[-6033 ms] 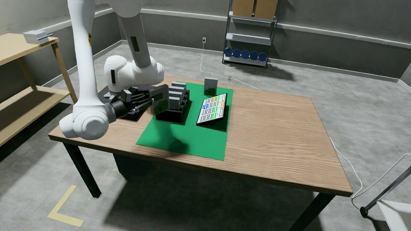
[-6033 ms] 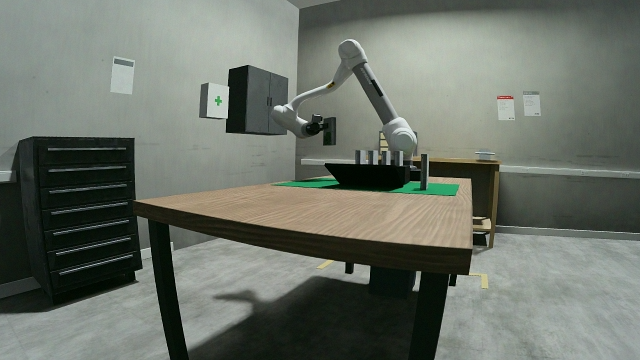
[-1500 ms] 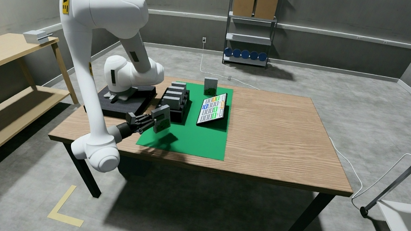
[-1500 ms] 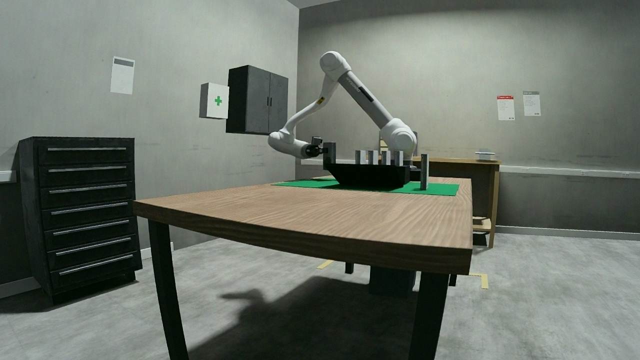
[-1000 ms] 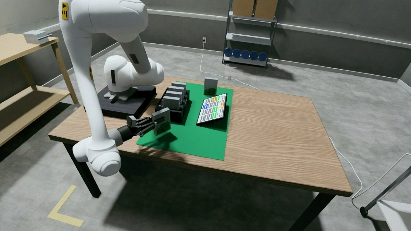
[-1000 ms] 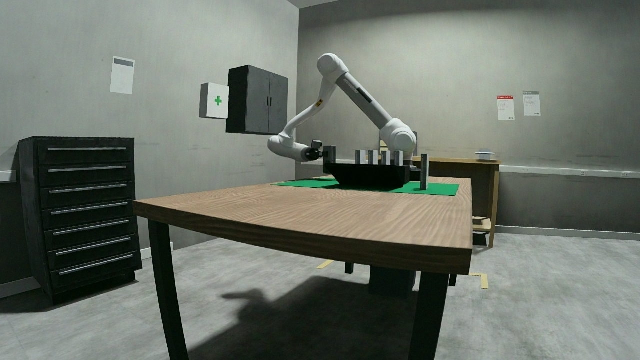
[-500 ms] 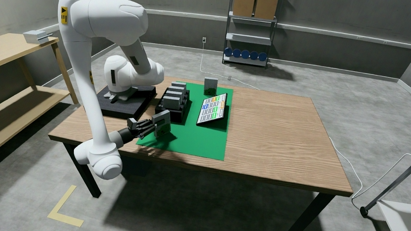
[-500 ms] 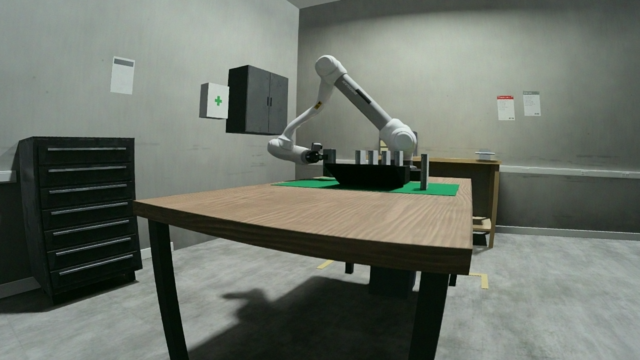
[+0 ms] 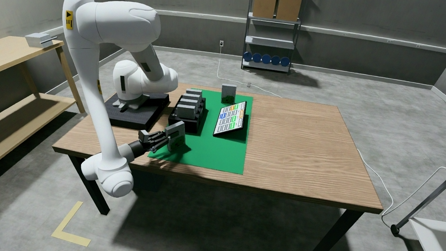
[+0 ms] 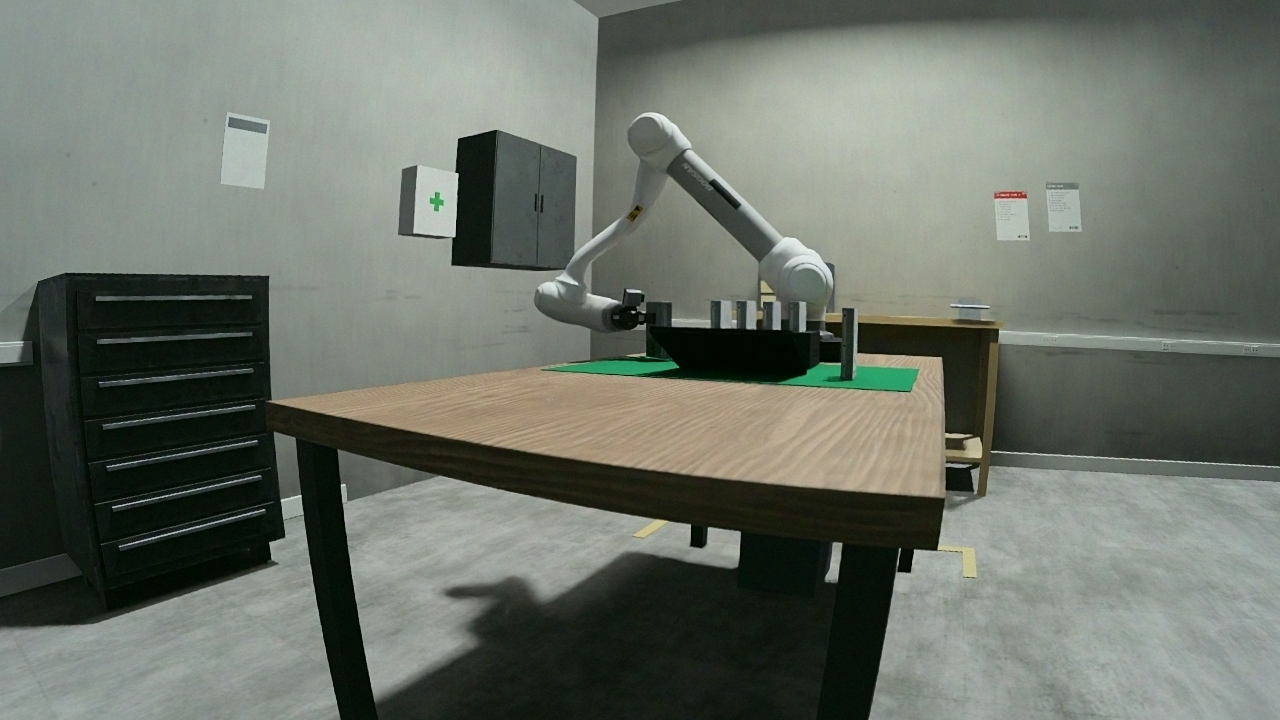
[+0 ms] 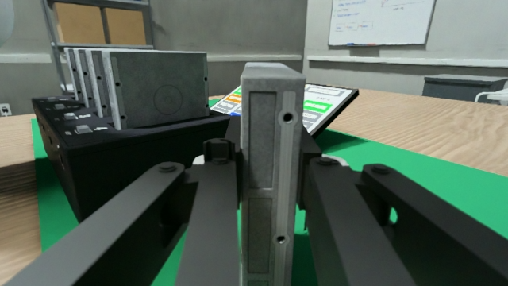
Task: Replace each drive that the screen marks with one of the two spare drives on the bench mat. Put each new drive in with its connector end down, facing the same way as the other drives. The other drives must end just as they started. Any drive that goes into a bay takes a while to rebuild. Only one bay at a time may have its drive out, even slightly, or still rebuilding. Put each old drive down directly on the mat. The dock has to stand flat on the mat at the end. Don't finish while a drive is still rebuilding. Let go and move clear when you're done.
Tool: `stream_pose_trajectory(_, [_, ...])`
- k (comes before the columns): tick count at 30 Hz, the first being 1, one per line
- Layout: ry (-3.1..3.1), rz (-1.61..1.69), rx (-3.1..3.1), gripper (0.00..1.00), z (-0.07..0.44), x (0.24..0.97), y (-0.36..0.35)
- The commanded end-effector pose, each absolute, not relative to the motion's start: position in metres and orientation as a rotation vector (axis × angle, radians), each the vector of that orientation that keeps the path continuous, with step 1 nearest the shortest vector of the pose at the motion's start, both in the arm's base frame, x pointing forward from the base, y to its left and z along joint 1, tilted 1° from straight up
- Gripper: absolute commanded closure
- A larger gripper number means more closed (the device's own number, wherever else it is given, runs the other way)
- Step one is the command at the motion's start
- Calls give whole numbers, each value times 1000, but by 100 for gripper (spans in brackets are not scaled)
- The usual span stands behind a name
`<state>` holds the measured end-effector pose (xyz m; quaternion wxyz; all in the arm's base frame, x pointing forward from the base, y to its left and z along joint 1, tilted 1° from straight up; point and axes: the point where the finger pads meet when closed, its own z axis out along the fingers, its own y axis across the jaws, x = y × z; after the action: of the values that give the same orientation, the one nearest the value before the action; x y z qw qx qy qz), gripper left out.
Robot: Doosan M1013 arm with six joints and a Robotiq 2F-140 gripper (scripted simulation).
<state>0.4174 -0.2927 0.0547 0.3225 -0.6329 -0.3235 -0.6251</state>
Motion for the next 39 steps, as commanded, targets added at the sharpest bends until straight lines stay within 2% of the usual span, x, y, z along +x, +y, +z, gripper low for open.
stream_pose_trajectory(1, [-850, -1642, -1661, 90, 54, 417, -293])
stream_pose_trajectory(39, [-850, -1642, -1661, 90, 50, 417, -293])
